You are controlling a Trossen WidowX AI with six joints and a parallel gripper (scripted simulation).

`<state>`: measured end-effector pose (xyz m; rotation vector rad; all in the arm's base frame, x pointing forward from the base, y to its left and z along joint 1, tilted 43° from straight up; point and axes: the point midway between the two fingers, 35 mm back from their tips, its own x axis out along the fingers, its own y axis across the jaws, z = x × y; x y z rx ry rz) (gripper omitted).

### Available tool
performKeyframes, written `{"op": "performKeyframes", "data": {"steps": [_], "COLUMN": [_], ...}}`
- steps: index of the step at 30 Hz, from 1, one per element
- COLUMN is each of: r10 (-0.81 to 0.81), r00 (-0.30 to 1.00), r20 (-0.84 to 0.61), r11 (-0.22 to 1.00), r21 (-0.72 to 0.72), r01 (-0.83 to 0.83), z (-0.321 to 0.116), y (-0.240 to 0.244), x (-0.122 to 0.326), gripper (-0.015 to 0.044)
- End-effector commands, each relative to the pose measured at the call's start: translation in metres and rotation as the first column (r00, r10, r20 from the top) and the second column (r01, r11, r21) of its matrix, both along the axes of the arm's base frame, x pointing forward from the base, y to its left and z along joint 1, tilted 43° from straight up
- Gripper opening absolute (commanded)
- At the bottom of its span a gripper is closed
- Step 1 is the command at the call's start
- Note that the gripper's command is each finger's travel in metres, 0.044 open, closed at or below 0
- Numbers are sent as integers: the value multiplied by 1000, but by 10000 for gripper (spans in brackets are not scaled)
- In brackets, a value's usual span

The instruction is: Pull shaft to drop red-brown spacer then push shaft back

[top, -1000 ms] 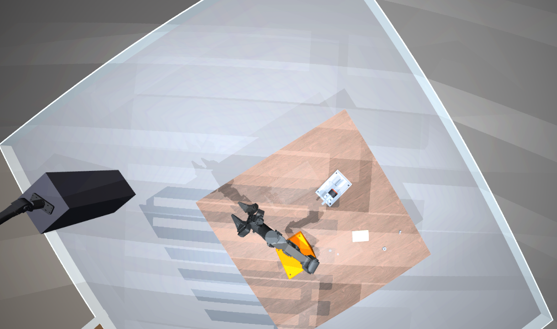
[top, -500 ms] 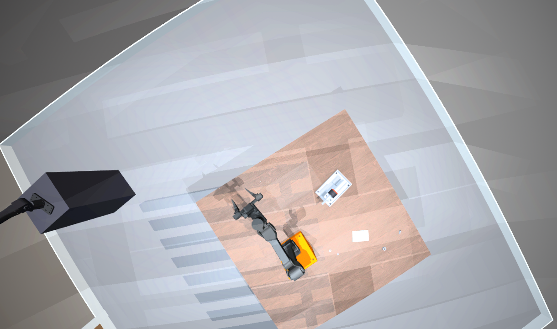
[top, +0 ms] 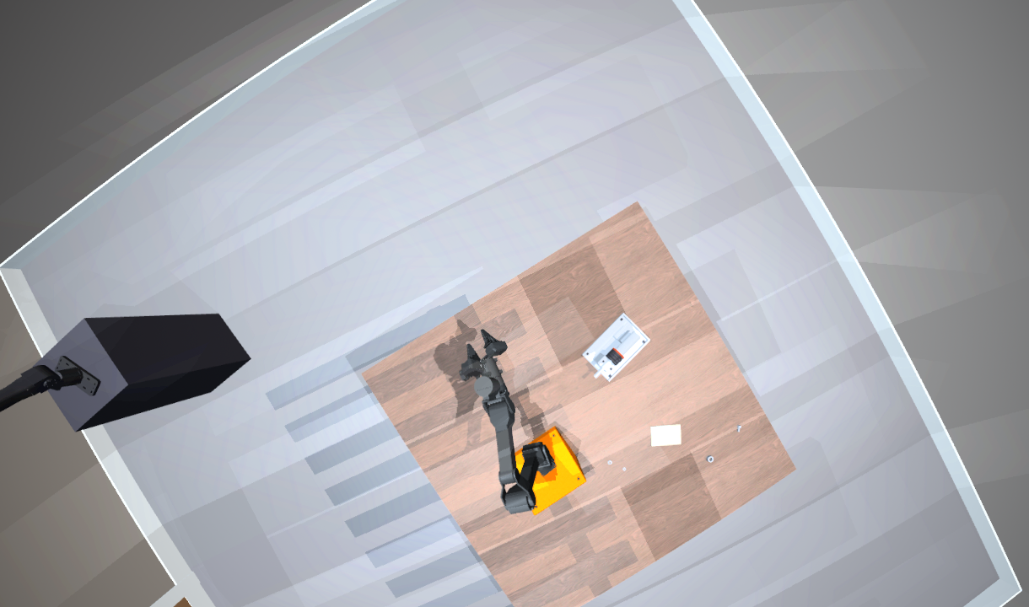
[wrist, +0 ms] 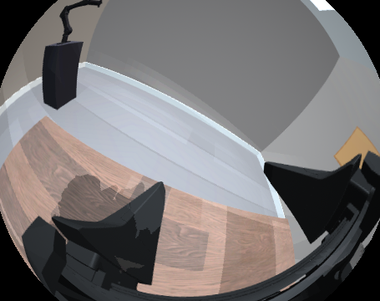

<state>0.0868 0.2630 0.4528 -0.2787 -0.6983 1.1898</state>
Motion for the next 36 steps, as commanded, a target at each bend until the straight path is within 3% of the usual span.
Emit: {"op": "performKeyframes", "data": {"steps": [1,10,19,27,36], "r10": [-174,-241,-126,70,322], "r00": [953,798,633,529,463], "r20": [247,553,764,846,826], "r11": [957,796,573,371,176], "r21": [-184,-357,-465,-514,-533], "r01": [223,488,675,773,827], "z": [-54,-122,-192,-254,-319], "y": [10,-8,-51,-105,-174], "x": [53,122,177,211,226], "gripper": [440,440,440,440,440]}}
